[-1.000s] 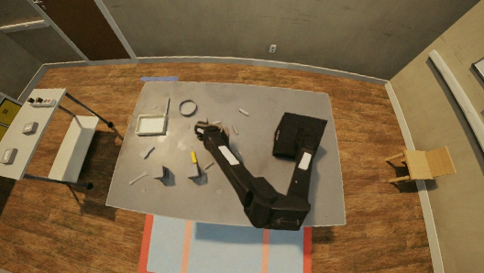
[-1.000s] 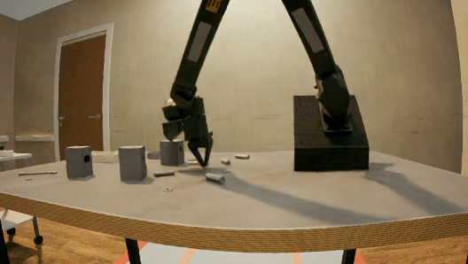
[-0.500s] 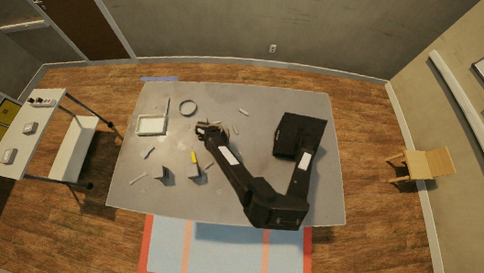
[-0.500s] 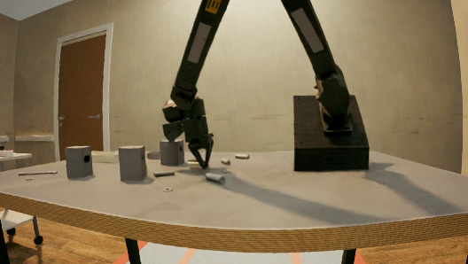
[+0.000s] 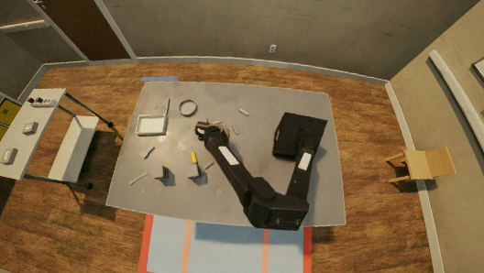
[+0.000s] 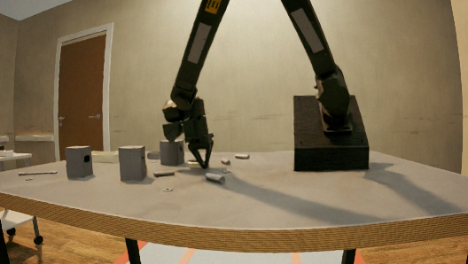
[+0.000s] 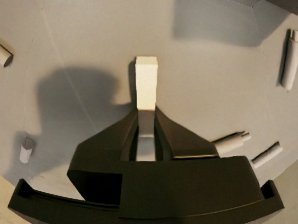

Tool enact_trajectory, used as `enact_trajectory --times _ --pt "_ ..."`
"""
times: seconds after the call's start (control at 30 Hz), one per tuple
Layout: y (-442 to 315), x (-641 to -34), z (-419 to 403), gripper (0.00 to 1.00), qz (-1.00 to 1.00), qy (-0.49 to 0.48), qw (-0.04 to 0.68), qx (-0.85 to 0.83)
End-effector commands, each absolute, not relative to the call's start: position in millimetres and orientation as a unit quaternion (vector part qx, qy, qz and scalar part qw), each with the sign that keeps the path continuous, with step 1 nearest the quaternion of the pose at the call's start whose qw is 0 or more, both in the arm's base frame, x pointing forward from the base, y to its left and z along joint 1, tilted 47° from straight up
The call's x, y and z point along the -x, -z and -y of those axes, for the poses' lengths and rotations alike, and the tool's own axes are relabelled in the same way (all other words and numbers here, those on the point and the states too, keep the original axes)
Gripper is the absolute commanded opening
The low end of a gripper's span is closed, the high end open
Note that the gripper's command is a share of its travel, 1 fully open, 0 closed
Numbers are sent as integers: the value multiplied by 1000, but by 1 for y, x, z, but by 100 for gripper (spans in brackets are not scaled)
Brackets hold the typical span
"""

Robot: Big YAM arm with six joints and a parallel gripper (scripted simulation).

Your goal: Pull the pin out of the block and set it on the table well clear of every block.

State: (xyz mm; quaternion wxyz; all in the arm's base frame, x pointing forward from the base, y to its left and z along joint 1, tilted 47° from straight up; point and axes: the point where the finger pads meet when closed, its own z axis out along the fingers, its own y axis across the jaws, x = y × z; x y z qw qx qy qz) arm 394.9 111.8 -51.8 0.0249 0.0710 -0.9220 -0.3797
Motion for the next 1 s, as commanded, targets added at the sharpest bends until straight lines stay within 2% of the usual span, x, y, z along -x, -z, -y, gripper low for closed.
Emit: enact_trajectory --times 0.0,0.97 --pt "66 -388 -124 0 921 381 42 -72" --pt "69 -388 -127 0 921 380 42 -75"
